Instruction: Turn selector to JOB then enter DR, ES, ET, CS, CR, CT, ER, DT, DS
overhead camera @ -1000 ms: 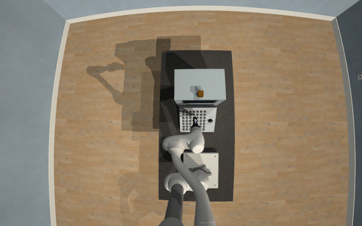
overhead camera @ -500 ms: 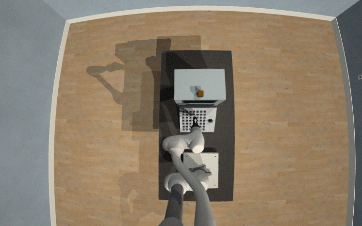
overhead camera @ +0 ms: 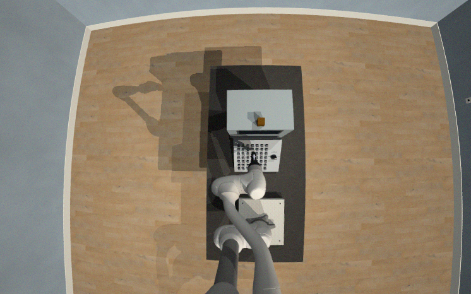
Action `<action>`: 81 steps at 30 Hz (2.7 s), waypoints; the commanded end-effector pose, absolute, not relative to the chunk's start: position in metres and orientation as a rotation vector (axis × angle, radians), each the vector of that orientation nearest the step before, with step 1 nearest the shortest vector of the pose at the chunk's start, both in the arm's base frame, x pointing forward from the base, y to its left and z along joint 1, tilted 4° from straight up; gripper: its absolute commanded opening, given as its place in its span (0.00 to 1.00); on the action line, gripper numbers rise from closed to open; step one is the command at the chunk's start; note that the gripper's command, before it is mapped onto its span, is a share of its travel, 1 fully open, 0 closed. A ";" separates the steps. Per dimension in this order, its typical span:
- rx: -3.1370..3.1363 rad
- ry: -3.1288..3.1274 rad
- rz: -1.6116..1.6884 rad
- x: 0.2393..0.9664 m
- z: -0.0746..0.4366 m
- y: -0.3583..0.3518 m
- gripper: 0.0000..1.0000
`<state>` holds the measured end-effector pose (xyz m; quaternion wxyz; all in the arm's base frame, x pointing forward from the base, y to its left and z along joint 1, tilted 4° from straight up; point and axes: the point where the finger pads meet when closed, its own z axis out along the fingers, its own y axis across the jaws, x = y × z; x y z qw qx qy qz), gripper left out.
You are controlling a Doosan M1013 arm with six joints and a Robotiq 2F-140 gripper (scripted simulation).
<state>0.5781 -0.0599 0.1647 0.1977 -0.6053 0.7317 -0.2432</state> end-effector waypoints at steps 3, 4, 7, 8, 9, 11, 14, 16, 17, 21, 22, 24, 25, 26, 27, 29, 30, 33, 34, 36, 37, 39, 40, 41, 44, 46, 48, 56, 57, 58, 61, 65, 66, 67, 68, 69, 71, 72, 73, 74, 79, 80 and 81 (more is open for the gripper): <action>-1.694 2.048 -0.680 0.579 0.163 -0.060 0.00; -1.694 2.048 -0.680 0.579 0.163 -0.060 0.00; -1.694 2.048 -0.680 0.580 0.162 -0.060 0.00; -1.694 2.048 -0.680 0.581 0.161 -0.060 0.00; -1.694 2.048 -0.680 0.581 0.161 -0.060 0.00; -1.694 2.048 -0.680 0.582 0.160 -0.061 0.00; -1.694 2.048 -0.680 0.583 0.158 -0.061 0.00; -1.694 2.048 -0.680 0.583 0.158 -0.061 0.00; -1.694 2.048 -0.680 0.583 0.158 -0.061 0.00; -1.694 2.048 -0.680 0.584 0.156 -0.061 0.00; -1.694 2.048 -0.680 0.584 0.156 -0.061 0.00; -1.694 2.048 -0.680 0.585 0.155 -0.061 0.00; -1.694 2.048 -0.680 0.585 0.155 -0.061 0.00; -1.694 2.048 -0.680 0.585 0.155 -0.061 0.00; -1.694 2.048 -0.680 0.585 0.155 -0.061 0.00; -1.694 2.048 -0.680 0.585 0.155 -0.061 0.00; -1.694 2.048 -0.680 0.585 0.155 -0.061 0.00; -1.694 2.048 -0.680 0.585 0.155 -0.061 0.00; -1.694 2.048 -0.680 0.585 0.154 -0.061 0.00; -1.694 2.048 -0.680 0.585 0.154 -0.061 0.00; -1.694 2.048 -0.680 0.585 0.154 -0.061 0.00; -1.694 2.048 -0.680 0.585 0.154 -0.061 0.00; -1.694 2.048 -0.680 0.585 0.154 -0.061 0.00; -1.694 2.048 -0.680 0.585 0.154 -0.061 0.00; -1.694 2.048 -0.680 0.585 0.154 -0.061 0.00; -1.694 2.048 -0.680 0.585 0.154 -0.061 0.00; -1.694 2.048 -0.680 0.585 0.154 -0.061 0.00; -1.694 2.048 -0.680 0.585 0.154 -0.061 0.00; -1.694 2.048 -0.680 0.585 0.154 -0.061 0.00; -1.694 2.048 -0.680 0.585 0.155 -0.061 0.00; -1.694 2.048 -0.680 0.585 0.155 -0.061 0.00; -1.694 2.048 -0.680 0.583 0.157 -0.061 0.00; -1.694 2.048 -0.680 0.583 0.157 -0.061 0.00; -1.694 2.048 -0.680 0.583 0.157 -0.061 0.00; -1.694 2.048 -0.680 0.583 0.158 -0.061 0.00; -1.694 2.048 -0.680 0.582 0.159 -0.061 0.00; -1.694 2.048 -0.680 0.580 0.162 -0.060 0.00; -1.694 2.048 -0.680 0.579 0.163 -0.060 0.00; -1.694 2.048 -0.680 0.578 0.165 -0.060 0.00; -1.694 2.048 -0.680 0.577 0.166 -0.060 0.00; -1.694 2.048 -0.680 0.572 0.174 -0.059 0.00; -1.694 2.048 -0.680 0.571 0.175 -0.058 0.00; -1.694 2.048 -0.680 0.570 0.176 -0.058 0.00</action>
